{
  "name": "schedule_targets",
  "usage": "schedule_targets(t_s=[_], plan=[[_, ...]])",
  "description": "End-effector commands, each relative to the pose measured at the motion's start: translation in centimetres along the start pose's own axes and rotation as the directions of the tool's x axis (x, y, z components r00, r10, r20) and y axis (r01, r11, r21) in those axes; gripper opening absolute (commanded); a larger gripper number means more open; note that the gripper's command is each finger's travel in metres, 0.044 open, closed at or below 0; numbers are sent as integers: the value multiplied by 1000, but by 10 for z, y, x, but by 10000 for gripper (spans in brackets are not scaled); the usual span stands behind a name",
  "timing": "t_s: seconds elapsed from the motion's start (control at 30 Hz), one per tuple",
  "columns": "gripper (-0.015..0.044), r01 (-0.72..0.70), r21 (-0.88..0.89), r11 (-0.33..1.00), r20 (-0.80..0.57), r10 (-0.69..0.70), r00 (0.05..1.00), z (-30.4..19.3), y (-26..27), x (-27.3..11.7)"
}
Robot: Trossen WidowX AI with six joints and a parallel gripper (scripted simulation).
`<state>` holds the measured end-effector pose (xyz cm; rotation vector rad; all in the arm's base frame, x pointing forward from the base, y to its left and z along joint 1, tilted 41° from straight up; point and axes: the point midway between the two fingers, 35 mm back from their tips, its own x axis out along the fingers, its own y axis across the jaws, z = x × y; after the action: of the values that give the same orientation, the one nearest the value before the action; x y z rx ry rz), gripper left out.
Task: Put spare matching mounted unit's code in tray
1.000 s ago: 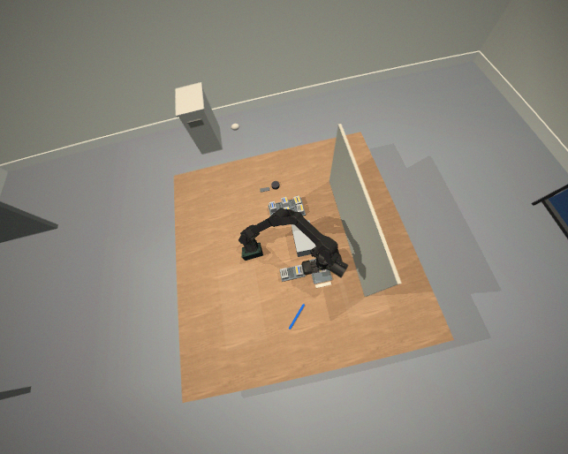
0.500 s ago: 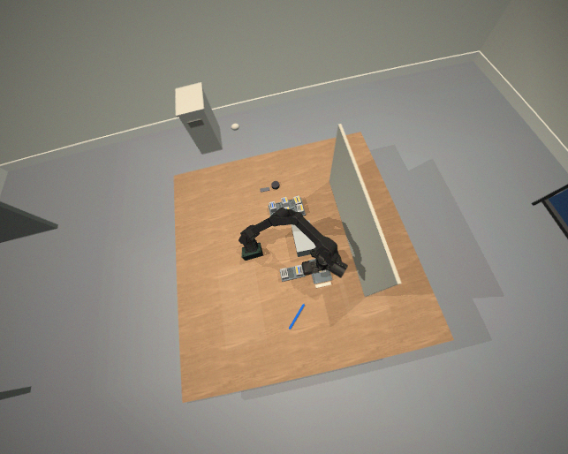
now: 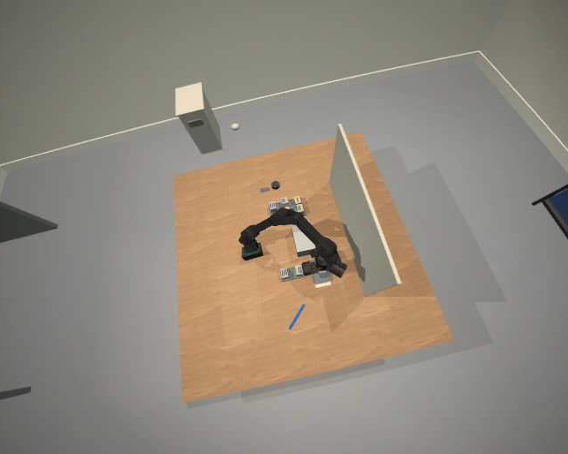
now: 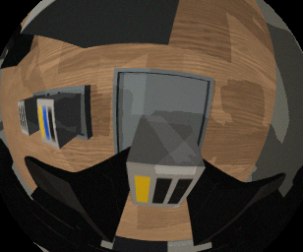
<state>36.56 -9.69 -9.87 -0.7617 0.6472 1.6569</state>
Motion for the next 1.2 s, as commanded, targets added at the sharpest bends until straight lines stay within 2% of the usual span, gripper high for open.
schedule_targets(t_s=[0.0, 0.7, 1.17], plan=[[0, 3, 5, 1000, 5, -3, 1000, 1, 0, 3], [0, 3, 5, 1000, 6, -3, 1000, 2, 2, 18], [367, 0, 0, 1000, 1, 0, 1000, 1, 1, 16]])
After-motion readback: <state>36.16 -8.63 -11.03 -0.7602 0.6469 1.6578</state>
